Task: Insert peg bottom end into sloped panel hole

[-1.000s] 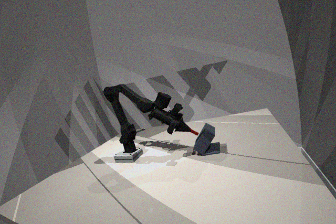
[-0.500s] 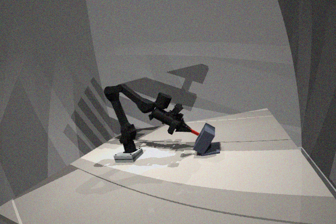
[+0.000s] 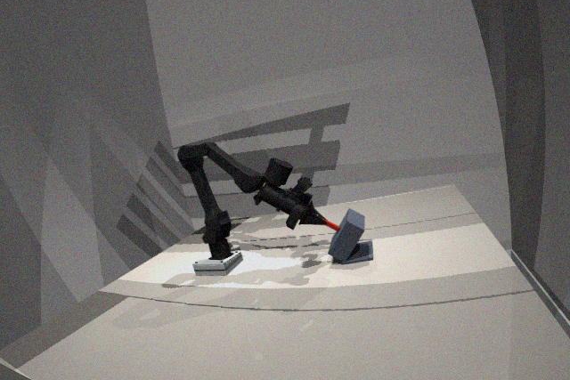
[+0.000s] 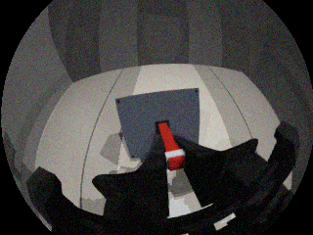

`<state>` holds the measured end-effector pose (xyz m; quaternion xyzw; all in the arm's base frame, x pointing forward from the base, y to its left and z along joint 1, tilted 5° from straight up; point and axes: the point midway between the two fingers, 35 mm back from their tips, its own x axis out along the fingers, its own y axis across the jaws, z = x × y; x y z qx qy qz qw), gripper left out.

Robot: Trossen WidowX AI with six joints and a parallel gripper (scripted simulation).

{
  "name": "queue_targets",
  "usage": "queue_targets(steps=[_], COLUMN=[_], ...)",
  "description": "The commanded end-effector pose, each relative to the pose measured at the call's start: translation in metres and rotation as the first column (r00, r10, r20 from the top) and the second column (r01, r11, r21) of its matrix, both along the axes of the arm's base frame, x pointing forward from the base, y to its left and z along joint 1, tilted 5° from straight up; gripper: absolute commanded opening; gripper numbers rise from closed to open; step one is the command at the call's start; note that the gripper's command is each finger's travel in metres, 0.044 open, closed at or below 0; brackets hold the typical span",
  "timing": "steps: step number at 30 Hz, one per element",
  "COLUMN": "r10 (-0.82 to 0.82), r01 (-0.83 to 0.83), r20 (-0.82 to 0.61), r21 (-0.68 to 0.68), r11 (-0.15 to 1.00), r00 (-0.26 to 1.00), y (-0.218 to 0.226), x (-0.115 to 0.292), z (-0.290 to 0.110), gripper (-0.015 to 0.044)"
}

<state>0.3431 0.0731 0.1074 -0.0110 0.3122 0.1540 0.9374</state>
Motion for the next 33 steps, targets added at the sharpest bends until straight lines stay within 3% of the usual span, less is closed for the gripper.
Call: queue_targets(steps=[1,33], r10=[-0.004,-0.004], r01=[0.004,0.004], r20=[-0.004,-0.003], r21=[-0.001,0.000], r11=[1.000,1.000], r00=[1.000,1.000], y=[0.000,0.004], x=[0.002,0.014], z=[-0.003,-0.010], gripper=[0.0000,0.0000])
